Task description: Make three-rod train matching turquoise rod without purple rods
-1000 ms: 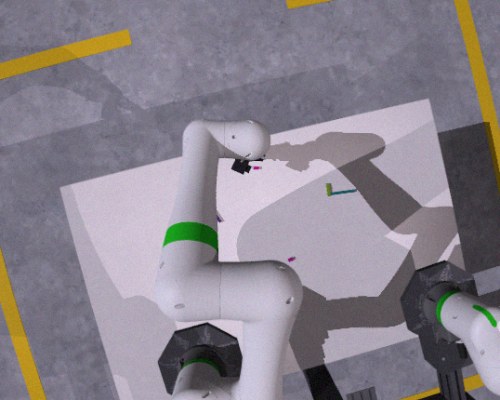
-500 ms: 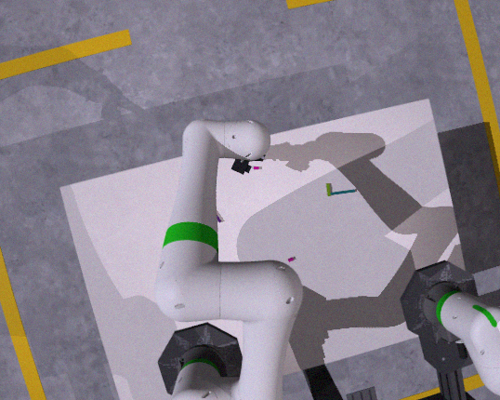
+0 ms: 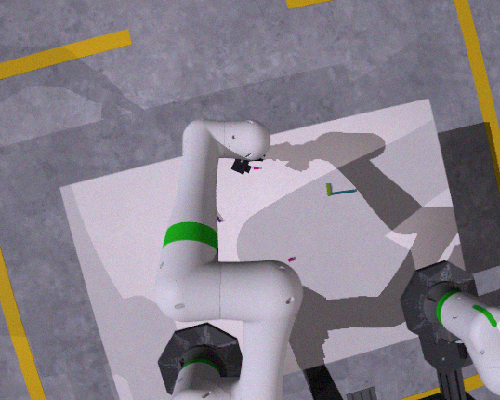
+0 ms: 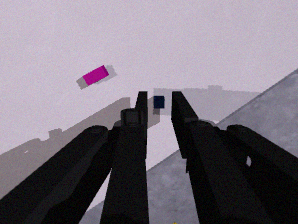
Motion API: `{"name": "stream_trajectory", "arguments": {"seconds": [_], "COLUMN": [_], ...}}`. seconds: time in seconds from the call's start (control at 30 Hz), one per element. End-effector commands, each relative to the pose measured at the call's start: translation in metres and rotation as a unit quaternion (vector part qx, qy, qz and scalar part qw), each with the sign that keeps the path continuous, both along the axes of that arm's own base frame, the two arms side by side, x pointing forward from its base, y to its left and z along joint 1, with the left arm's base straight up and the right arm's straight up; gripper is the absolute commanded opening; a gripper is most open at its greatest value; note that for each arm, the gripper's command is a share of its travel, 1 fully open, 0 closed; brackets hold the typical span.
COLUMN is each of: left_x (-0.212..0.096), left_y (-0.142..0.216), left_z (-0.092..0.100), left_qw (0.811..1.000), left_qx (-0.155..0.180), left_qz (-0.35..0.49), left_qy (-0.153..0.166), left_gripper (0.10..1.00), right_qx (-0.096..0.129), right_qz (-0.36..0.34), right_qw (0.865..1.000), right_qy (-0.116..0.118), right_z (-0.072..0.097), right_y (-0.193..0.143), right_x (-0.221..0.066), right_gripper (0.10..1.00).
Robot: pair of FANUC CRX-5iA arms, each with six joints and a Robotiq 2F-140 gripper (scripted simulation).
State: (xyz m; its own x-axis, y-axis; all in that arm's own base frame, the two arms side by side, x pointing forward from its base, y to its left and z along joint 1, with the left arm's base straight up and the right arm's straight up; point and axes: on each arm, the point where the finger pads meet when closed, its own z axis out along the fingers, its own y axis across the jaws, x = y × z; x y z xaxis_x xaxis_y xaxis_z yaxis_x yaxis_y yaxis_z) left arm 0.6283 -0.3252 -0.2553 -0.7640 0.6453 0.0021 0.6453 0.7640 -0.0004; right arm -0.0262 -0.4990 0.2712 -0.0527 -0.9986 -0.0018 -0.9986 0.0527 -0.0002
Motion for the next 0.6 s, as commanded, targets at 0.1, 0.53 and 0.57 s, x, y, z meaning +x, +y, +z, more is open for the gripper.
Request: {"name": "stream_trajectory", "arguments": {"seconds": [0.1,0.53,0.57], "left_x": [0.0010,0.0010,0.0010], "left_y": [-0.0005,-0.0005,-0.0005], "left_z": [0.0013,-0.0031,-0.0039], "left_qw": [1.000,1.000,1.000], "left_qx": [-0.001,-0.001,-0.001], "left_qz": [0.000,0.000,0.000], "left_qy": [-0.001,-0.001,-0.001], "left_gripper": [0.231,0.231,0.231], "right_qx": [-0.001,-0.001,-0.001], "right_qz": [0.000,0.000,0.000], "right_qw": [1.000,1.000,1.000], "right_qy": [0.000,0.000,0.000], "right_z": [0.0008,0.0008,0.0008], "right_y": [-0.0003,-0.0003,-0.0003], "right_x": [-0.0001,-0.0001,-0.0001], "right_gripper": [1.000,1.000,1.000]}}
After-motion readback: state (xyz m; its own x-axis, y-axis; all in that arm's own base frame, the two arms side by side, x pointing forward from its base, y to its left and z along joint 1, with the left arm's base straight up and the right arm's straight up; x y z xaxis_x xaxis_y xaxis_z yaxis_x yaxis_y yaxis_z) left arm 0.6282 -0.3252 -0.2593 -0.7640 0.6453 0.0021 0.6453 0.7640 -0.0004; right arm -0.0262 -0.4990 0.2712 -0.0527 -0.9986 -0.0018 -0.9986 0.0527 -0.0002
